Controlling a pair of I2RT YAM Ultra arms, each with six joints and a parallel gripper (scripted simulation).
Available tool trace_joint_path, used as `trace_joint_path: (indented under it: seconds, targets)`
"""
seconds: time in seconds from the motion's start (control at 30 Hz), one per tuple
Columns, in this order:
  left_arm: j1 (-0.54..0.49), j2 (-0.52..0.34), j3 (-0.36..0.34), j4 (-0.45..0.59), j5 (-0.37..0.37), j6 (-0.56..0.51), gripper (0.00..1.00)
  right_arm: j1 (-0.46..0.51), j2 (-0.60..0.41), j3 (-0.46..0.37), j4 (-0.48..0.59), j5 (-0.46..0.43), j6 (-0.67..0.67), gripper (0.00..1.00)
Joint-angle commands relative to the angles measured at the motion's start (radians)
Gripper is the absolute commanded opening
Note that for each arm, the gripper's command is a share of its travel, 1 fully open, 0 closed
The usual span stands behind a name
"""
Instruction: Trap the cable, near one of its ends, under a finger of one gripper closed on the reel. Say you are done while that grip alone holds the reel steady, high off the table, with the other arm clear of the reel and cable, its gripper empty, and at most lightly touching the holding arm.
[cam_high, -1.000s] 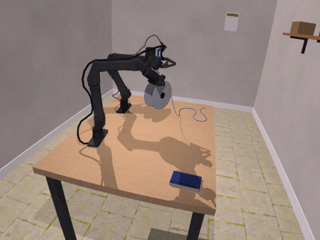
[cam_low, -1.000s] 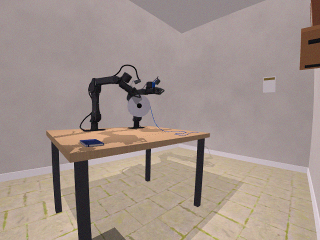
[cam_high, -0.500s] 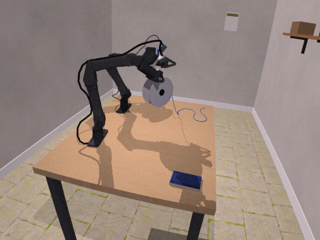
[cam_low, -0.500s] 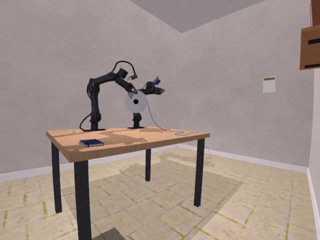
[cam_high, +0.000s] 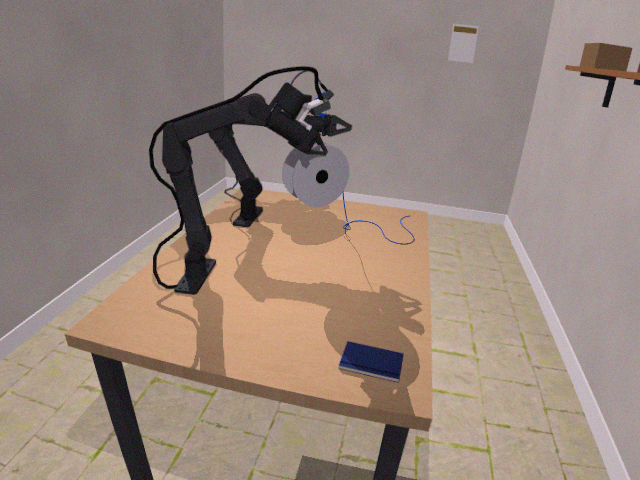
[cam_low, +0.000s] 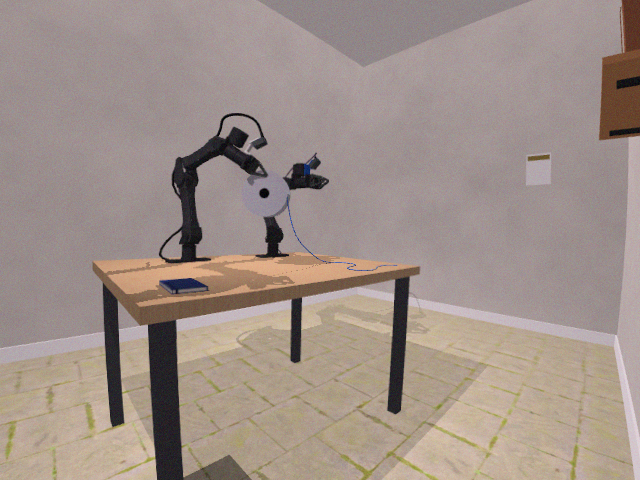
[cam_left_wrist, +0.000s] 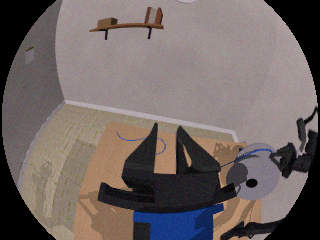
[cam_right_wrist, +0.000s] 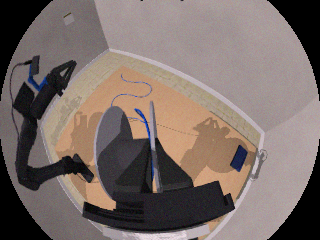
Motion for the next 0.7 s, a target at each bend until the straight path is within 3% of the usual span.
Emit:
trace_joint_path:
  seconds: [0.0,0.67]
  targets:
    - [0.006,-0.028,-0.008,0.028,-0.009,0.010,0.30,-0.021,-0.007,0.067,-0.018,0.031,0.038,0.00]
    - [0.006,-0.028,-0.008,0.028,-0.009,0.010,0.30,-0.076,0.046,0.304,-0.194,0.170,0.123,0.00]
